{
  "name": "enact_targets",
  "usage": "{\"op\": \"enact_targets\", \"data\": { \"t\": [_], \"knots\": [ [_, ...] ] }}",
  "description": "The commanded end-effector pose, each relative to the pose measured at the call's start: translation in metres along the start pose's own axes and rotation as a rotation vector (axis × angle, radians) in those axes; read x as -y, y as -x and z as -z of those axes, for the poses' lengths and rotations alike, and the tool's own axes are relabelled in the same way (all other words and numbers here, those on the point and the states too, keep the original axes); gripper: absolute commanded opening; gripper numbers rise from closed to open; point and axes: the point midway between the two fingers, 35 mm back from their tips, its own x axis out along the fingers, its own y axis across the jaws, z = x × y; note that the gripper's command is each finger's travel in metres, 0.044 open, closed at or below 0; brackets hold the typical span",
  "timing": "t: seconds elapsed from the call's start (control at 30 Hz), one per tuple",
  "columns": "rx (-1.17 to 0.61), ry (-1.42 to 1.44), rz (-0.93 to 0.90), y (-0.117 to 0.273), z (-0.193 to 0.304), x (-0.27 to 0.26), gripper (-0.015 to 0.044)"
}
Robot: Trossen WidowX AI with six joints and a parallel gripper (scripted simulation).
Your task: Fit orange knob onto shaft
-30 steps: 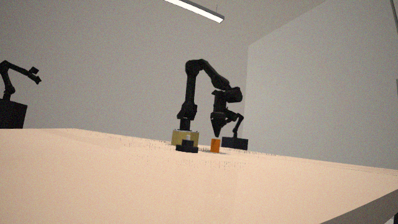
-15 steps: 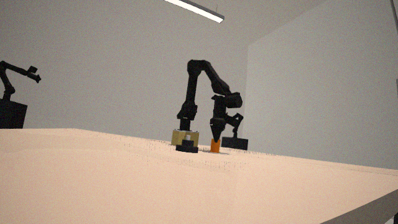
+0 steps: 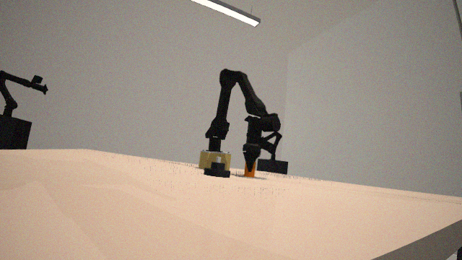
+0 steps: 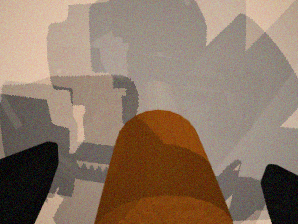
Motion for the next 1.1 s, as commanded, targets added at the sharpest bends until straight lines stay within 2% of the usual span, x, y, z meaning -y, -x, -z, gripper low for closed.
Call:
{"op": "enact_targets", "data": {
  "t": [0.0, 0.13, 0.47, 0.67, 0.83, 1.07],
  "knots": [
    [-0.009, 0.005, -0.003, -0.008, 0.003, -0.002, 0.0440],
    [-0.009, 0.005, -0.003, -0.012, 0.004, -0.002, 0.0440],
    [-0.009, 0.005, -0.003, -0.012, 0.004, -0.002, 0.0177],
    [-0.009, 0.005, -0.003, -0.012, 0.004, -0.002, 0.0138],
    [-0.008, 0.005, -0.003, 0.002, -0.002, 0.000, 0.0006],
    [-0.006, 0.005, -0.002, 0.045, -0.013, 0.003, 0.0000]
  ]
}}
